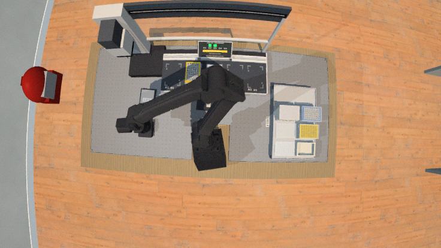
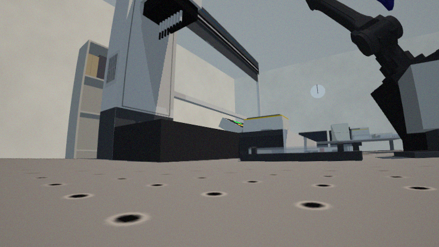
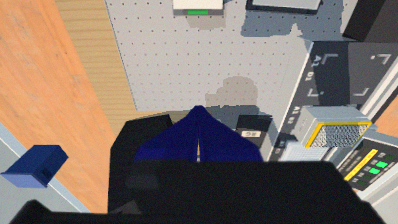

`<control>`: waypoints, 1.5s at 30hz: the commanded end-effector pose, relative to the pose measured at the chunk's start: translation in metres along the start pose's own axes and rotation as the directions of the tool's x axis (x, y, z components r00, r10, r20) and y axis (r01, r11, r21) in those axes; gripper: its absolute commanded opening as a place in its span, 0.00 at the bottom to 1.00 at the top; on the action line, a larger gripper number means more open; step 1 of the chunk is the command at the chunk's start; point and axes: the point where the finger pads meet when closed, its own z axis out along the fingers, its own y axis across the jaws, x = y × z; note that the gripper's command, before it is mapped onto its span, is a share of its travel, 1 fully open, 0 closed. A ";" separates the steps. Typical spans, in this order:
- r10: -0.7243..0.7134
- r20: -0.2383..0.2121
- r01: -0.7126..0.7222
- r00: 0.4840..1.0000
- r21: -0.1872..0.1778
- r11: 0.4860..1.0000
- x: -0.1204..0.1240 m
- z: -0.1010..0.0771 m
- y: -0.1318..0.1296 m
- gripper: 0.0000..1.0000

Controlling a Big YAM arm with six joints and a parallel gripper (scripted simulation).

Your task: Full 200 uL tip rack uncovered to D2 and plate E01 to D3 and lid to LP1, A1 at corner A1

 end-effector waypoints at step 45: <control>-0.006 0.010 0.006 1.000 -0.003 1.000 -0.003 0.069 -0.001 0.00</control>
